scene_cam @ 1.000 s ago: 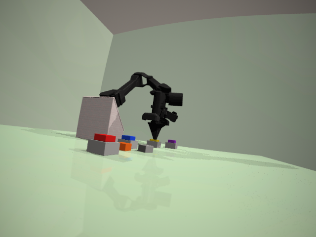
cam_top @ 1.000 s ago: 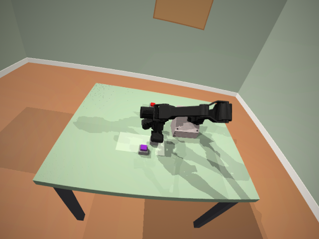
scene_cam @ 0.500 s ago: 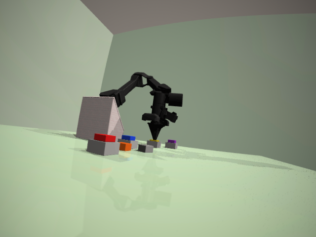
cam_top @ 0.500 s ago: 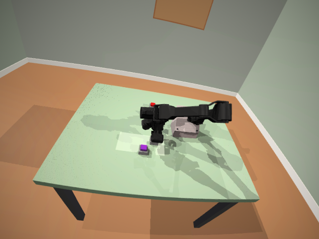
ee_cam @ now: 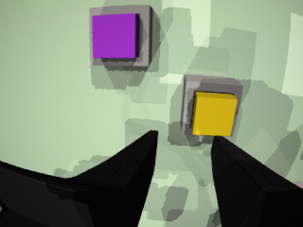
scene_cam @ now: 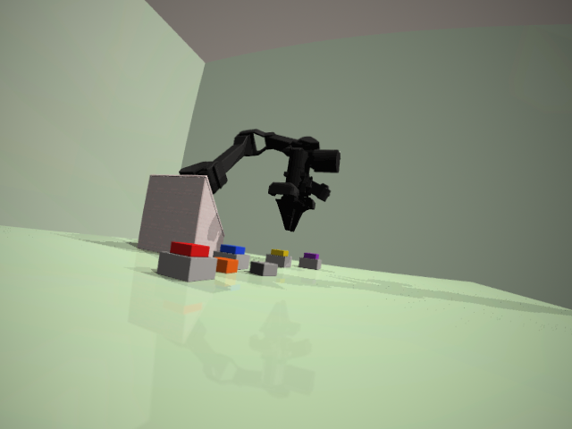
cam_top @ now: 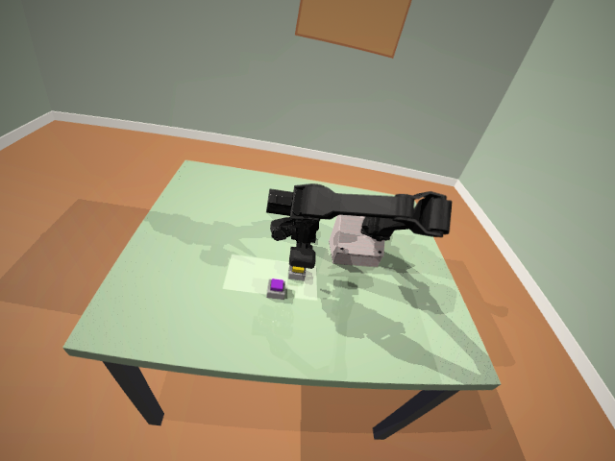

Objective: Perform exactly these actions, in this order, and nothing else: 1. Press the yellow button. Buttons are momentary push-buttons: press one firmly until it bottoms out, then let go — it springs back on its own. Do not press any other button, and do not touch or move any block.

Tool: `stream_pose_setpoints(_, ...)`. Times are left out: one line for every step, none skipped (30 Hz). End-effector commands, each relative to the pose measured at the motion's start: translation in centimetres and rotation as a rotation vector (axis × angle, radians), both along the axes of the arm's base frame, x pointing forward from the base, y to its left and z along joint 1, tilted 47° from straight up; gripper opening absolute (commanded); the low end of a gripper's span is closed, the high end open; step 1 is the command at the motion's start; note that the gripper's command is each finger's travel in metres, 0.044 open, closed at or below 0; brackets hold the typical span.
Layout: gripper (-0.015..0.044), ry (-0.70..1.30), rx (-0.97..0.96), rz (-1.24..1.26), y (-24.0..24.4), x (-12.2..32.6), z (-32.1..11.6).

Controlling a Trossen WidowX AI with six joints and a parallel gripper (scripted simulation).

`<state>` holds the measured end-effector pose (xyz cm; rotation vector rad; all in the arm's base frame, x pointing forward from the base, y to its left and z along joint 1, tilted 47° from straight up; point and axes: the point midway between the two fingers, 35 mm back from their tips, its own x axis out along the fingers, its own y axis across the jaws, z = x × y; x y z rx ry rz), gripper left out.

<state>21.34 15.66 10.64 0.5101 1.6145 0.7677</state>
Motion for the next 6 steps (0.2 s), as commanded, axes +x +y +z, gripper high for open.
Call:
stream_pose_setpoints(0.023, -0.03, 0.009, 0.004, 0.23, 0.75, 4.6)
stream_pose_setpoints(0.0256, -0.03, 0.009, 0.004, 0.25, 0.77, 5.28)
stream_pose_setpoints(0.0283, -0.03, 0.009, 0.004, 0.26, 0.77, 5.5)
stream_pose_setpoints(0.0309, -0.03, 0.009, 0.004, 0.26, 0.77, 5.5)
stream_pose_setpoints(0.0335, -0.03, 0.009, 0.004, 0.26, 0.77, 5.5)
stream_pose_setpoints(0.0335, -0.03, 0.009, 0.004, 0.26, 0.77, 5.5)
